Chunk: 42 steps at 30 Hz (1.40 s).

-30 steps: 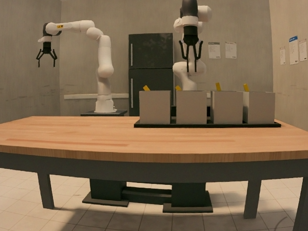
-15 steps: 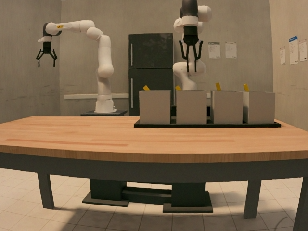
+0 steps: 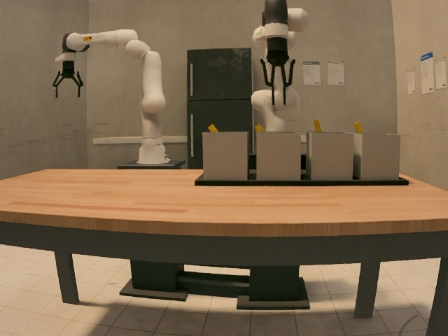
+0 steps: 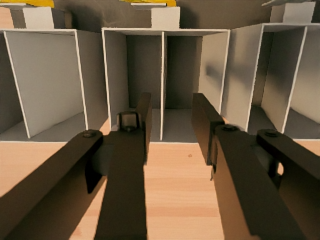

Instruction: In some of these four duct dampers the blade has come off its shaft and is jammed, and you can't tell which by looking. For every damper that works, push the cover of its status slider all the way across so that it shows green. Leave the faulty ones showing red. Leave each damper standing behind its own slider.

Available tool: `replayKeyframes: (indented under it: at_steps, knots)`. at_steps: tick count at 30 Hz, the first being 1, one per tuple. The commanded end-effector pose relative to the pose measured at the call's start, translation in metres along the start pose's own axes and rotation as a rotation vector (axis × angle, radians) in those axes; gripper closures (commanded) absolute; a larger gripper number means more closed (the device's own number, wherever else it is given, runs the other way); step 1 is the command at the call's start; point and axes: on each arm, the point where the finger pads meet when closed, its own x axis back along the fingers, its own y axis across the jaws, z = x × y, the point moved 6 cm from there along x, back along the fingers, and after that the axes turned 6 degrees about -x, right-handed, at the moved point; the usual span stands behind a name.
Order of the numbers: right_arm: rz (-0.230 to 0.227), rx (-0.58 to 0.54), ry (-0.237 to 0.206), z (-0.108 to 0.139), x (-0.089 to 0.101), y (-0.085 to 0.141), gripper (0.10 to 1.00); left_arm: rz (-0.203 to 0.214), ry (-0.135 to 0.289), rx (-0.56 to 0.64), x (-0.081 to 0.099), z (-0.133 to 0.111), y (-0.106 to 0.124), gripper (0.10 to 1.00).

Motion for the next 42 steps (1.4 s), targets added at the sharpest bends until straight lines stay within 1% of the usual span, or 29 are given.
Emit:
replayKeyframes:
  at_steps: [1,17,18,19,20,22,23,26,32,33,42]
  knots:
    - [0.0,0.005,-0.004,0.0,-0.001,0.0,0.098,0.001,-0.002,-0.001,0.0,0.0,0.001,0.795]
    - [0.0,0.005,-0.004,0.0,-0.001,0.0,0.098,0.002,-0.002,-0.001,0.0,0.0,0.003,0.795]
    - [0.0,0.005,-0.004,0.0,-0.001,0.0,0.098,0.002,-0.002,-0.001,0.0,-0.001,0.015,0.795]
    - [0.0,0.005,-0.004,0.0,-0.001,0.0,0.098,0.004,-0.002,0.0,0.0,-0.001,0.039,0.795]
    - [0.0,0.005,-0.004,0.0,-0.001,0.0,0.098,0.004,-0.002,0.0,0.0,-0.001,0.047,0.795]
    - [0.0,0.005,-0.004,0.0,-0.001,0.0,0.098,0.004,-0.002,0.0,0.0,-0.001,0.047,0.795]
    - [0.0,0.005,-0.004,0.0,-0.001,0.0,0.098,0.005,-0.002,0.0,0.0,0.0,0.074,0.795]
    - [0.0,0.005,-0.004,0.0,-0.001,0.0,0.098,0.005,-0.002,0.0,0.0,0.002,0.106,0.795]
    - [0.0,0.005,-0.004,0.0,-0.001,0.0,0.098,0.002,-0.002,-0.001,0.001,0.016,0.179,0.795]
    - [0.0,0.005,-0.004,0.0,-0.001,0.0,0.098,0.001,-0.002,-0.001,0.001,0.017,0.183,0.795]
    - [0.0,0.005,-0.004,0.0,-0.001,0.0,0.098,0.001,-0.002,-0.001,0.001,0.017,0.184,0.795]
